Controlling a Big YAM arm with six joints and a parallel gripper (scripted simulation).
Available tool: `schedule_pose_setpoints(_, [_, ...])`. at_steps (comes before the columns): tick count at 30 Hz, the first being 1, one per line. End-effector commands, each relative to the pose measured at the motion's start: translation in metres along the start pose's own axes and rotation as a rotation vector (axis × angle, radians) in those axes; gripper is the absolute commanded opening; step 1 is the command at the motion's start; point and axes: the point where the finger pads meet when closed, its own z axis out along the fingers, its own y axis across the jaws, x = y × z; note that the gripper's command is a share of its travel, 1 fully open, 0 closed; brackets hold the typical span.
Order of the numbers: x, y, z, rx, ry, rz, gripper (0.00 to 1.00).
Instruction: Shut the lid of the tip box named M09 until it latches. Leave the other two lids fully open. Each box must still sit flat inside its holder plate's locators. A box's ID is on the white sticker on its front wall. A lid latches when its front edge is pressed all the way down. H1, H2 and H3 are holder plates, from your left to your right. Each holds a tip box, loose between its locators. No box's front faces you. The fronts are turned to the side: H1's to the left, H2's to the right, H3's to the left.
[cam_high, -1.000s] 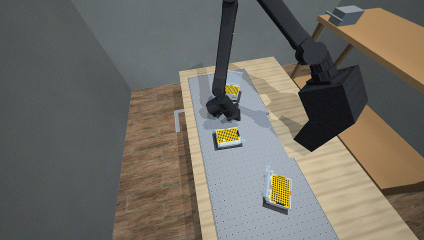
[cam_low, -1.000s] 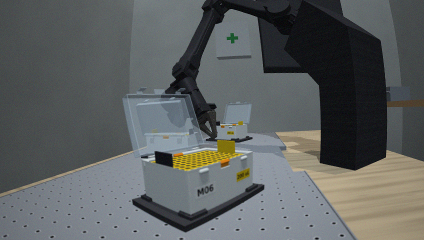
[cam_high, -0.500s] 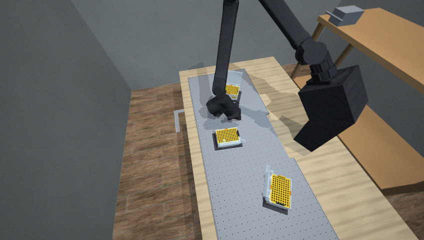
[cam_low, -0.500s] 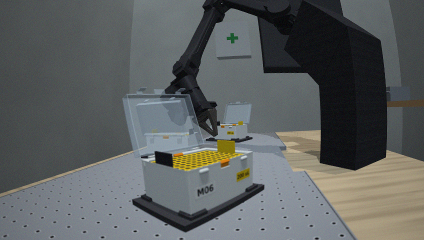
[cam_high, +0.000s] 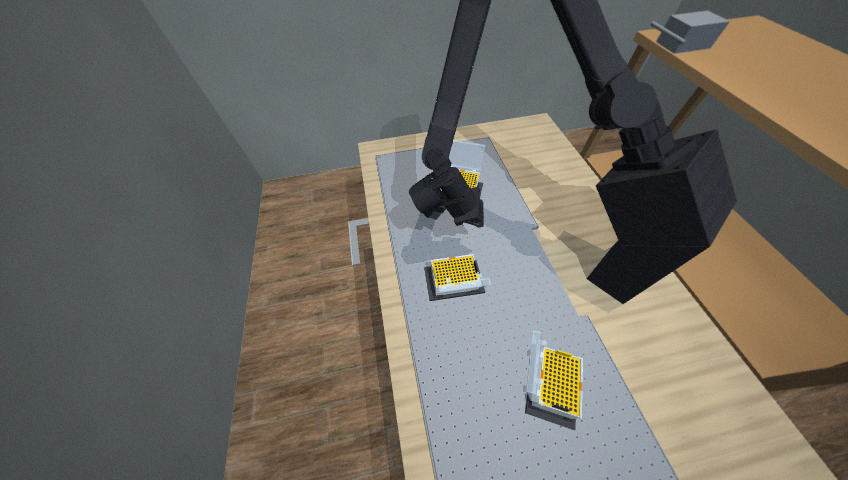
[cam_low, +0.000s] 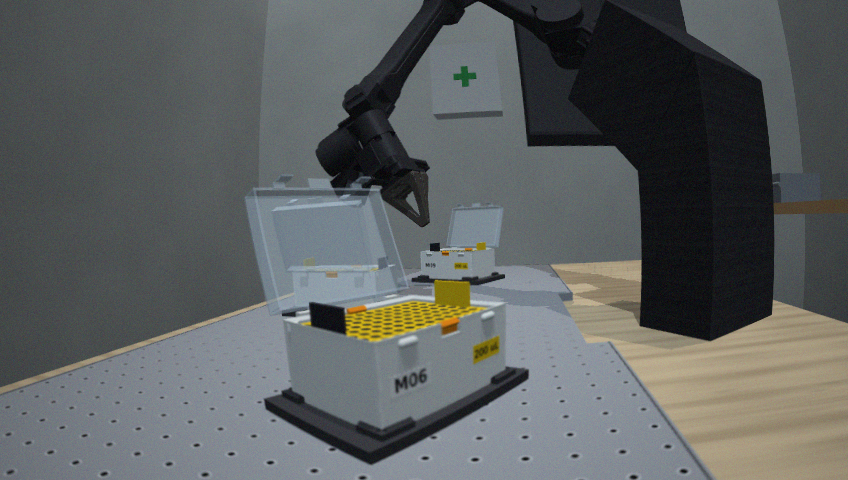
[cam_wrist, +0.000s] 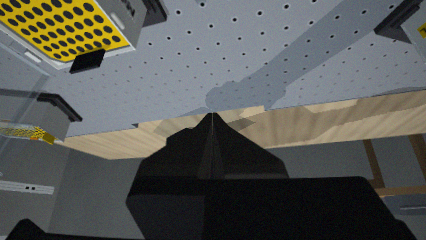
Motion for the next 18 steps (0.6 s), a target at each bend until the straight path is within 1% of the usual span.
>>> schedule_pose_setpoints(1, [0.012, 0.001, -0.022, 0.001, -0.003, 0.008, 0.0])
schedule_pose_setpoints(6, [0.019, 0.001, -0.046, -0.004, -0.012, 0.014, 0.0])
schedule_pose_setpoints(11, [0.036, 0.001, -0.066, -0.003, -0.005, 0.01, 0.0])
schedule_pose_setpoints(13, [0.036, 0.001, -0.066, -0.003, -0.005, 0.01, 0.0])
schedule_pose_setpoints(14, [0.033, 0.002, -0.073, -0.007, -0.014, 0.016, 0.0])
schedule_pose_setpoints(18, [0.042, 0.002, -0.091, -0.009, -0.016, 0.017, 0.0])
